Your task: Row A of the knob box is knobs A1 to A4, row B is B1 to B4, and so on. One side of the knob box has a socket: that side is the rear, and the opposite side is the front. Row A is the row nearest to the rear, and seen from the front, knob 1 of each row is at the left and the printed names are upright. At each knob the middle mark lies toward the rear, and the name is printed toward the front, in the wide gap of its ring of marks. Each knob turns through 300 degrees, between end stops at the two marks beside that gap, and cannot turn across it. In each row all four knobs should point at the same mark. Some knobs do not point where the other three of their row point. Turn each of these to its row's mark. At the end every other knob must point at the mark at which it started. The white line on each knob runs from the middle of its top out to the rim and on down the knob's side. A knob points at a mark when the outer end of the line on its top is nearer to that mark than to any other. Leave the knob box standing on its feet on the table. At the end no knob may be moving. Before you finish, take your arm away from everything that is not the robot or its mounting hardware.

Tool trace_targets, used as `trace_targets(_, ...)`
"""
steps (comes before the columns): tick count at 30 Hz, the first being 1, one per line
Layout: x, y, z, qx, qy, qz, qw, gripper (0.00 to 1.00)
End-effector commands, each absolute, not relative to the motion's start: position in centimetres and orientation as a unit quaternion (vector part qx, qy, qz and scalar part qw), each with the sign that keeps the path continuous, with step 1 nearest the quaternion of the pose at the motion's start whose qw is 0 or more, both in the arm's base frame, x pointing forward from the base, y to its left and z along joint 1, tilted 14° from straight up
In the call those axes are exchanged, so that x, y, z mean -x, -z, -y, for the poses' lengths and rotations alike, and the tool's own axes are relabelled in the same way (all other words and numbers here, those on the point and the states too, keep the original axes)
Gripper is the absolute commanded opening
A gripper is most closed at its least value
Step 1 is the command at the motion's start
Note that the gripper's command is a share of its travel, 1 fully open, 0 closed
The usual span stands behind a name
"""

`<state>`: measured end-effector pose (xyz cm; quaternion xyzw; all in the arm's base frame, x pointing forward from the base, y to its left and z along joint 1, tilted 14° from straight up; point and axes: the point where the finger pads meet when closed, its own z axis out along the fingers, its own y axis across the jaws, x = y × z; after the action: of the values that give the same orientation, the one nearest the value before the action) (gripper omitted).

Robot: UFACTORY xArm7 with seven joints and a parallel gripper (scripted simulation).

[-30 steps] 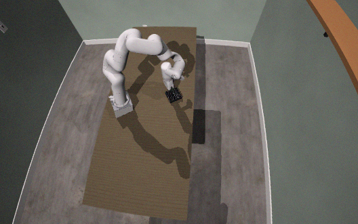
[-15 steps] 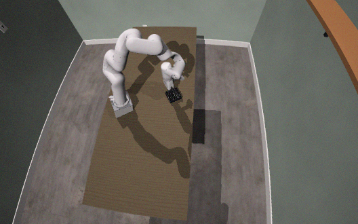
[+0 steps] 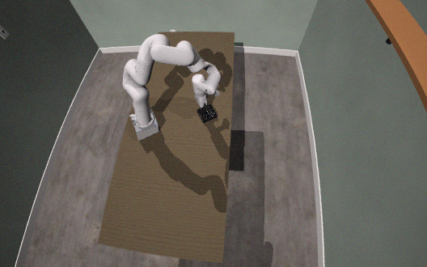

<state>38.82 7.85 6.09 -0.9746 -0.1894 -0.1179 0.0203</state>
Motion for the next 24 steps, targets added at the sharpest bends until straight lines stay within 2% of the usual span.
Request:
trace_targets(1, -38.95, -6.03, -7.87, 0.974, 0.119, 0.189, 0.021, 0.19)
trace_targets(24, -39.15, -5.15, -7.94, 0.974, 0.119, 0.189, 0.02, 0.19)
